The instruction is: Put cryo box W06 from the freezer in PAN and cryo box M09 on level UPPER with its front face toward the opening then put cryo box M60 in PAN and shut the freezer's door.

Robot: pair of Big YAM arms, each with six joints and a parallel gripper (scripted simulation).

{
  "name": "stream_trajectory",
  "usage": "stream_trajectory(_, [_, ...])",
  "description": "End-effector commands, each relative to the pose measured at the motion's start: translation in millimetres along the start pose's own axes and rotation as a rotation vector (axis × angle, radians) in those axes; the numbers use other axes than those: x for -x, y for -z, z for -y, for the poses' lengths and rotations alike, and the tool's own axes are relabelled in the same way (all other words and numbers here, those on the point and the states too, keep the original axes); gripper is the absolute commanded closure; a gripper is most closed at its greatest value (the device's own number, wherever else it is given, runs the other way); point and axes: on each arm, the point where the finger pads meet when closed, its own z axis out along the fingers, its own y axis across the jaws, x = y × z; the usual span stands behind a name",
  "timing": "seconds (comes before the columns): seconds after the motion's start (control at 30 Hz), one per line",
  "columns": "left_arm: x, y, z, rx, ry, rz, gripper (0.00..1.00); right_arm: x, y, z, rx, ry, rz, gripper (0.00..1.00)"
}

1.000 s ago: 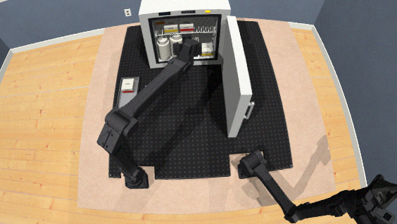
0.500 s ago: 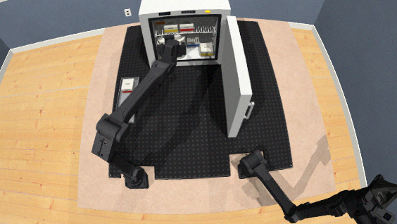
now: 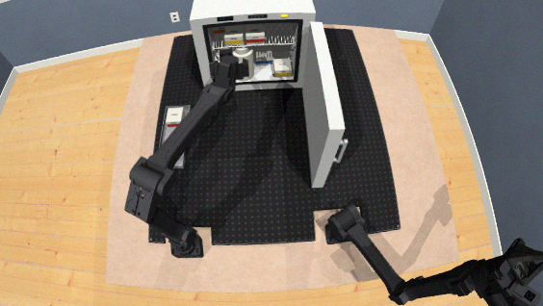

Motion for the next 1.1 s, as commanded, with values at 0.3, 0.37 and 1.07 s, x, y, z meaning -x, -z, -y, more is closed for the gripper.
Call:
stream_trajectory(0.3, [44.5,-9.7,6.1,-0.008,0.008,0.056,0.00,-14.4,-3.4,-0.5,0.003,0.011,-0.031,1.00])
stream_trajectory(0.37, [39.8,-14.1,3.7,-0.005,0.005,0.048,0.00,-14.4,-3.4,-0.5,0.003,0.011,-0.031,1.00])
stream_trajectory(1.07, [49.9,-45.1,2.6,-0.008,0.013,0.073,0.00,-14.4,-3.4,-0.5,0.003,0.011,-0.031,1.00])
